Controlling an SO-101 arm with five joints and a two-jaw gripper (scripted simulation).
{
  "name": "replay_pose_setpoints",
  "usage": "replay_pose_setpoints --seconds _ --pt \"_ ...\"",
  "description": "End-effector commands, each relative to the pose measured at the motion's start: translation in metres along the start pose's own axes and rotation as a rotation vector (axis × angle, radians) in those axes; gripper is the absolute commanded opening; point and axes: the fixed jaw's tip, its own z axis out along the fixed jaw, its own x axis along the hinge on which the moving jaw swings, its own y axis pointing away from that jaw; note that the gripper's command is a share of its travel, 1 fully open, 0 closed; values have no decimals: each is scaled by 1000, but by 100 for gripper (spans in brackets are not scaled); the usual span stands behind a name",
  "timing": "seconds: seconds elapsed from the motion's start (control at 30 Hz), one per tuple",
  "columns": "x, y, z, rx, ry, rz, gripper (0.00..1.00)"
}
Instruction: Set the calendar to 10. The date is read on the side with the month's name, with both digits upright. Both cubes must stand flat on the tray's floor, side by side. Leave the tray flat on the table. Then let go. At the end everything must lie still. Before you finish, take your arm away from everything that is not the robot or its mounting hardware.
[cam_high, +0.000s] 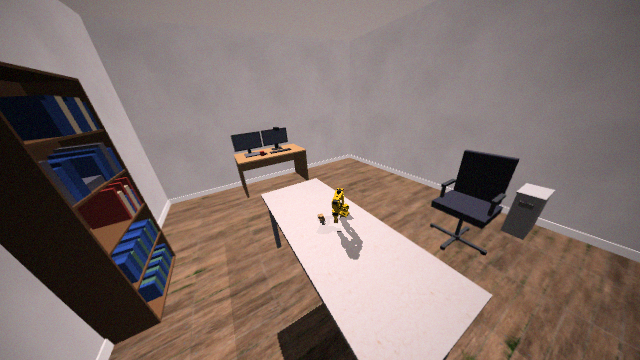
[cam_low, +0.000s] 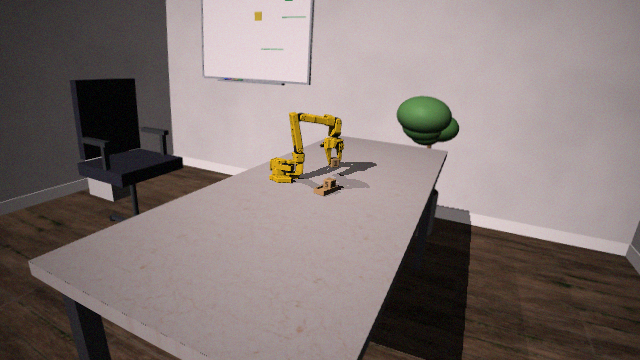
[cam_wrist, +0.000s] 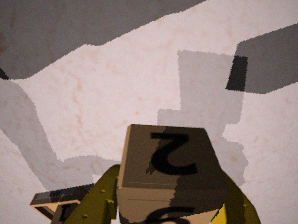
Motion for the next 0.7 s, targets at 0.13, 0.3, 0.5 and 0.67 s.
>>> replay_pose_setpoints --seconds 0.13,0.3,0.5,0.67 --pt "50 8 -9 58 2 307 0" --pt "69 19 -8 58 0 439 0" --pt "101 46 -7 57 -3 693 0" --pt "118 69 -6 55 -6 870 0"
